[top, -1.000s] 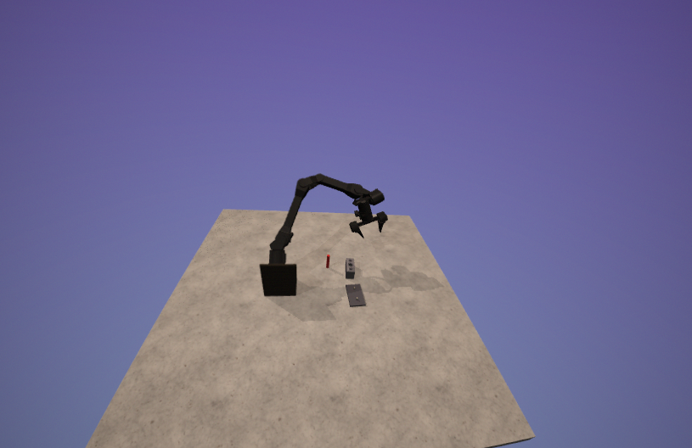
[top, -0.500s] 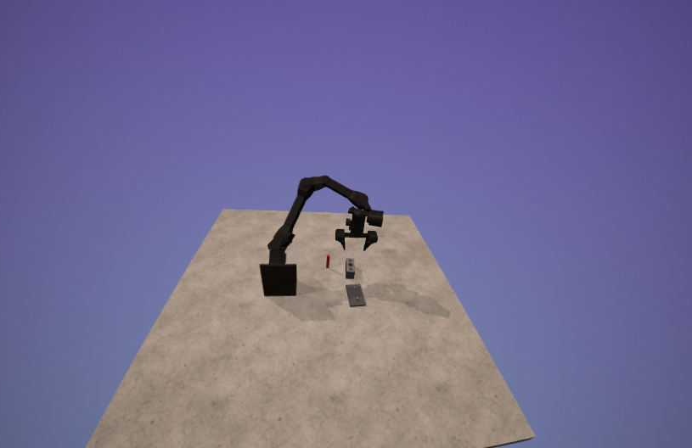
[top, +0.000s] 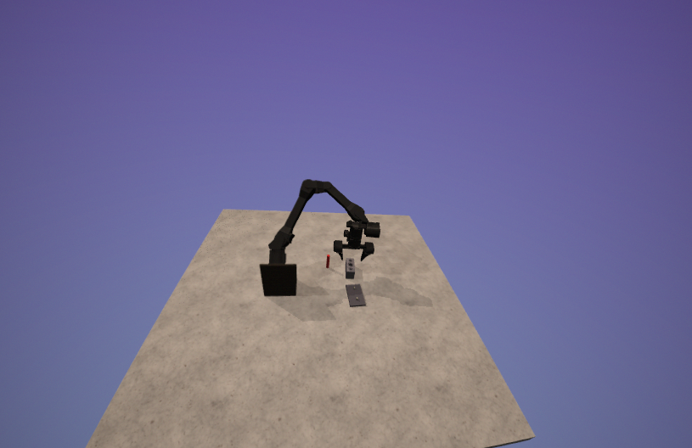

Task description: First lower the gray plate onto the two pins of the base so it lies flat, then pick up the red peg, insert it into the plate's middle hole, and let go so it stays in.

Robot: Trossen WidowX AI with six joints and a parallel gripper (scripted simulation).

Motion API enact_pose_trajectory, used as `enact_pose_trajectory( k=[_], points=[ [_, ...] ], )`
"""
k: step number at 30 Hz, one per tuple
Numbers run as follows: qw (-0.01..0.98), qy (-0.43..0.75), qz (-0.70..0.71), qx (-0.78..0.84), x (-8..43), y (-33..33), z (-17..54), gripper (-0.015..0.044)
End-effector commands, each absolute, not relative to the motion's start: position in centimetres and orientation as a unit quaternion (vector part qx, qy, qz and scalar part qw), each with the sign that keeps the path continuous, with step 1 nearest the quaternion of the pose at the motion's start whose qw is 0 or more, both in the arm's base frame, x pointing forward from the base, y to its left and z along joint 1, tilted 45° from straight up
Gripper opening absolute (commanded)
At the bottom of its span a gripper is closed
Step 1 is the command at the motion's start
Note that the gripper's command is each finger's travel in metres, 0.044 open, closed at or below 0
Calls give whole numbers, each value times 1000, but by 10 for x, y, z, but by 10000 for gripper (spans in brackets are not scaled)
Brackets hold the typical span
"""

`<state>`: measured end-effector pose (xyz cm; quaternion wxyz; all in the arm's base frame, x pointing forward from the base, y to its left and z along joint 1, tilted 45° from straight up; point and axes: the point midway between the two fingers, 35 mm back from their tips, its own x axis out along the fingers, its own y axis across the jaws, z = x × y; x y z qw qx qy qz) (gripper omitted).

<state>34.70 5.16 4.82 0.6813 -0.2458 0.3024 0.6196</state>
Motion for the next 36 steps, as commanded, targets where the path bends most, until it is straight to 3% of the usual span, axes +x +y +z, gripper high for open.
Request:
enact_pose_trajectory(
  k=[1, 36],
  points=[
    [682, 304, 620, -241, 346, 62, 38, 440],
    [682, 303, 620, -240, 349, 98, 2, 440]
  ],
)
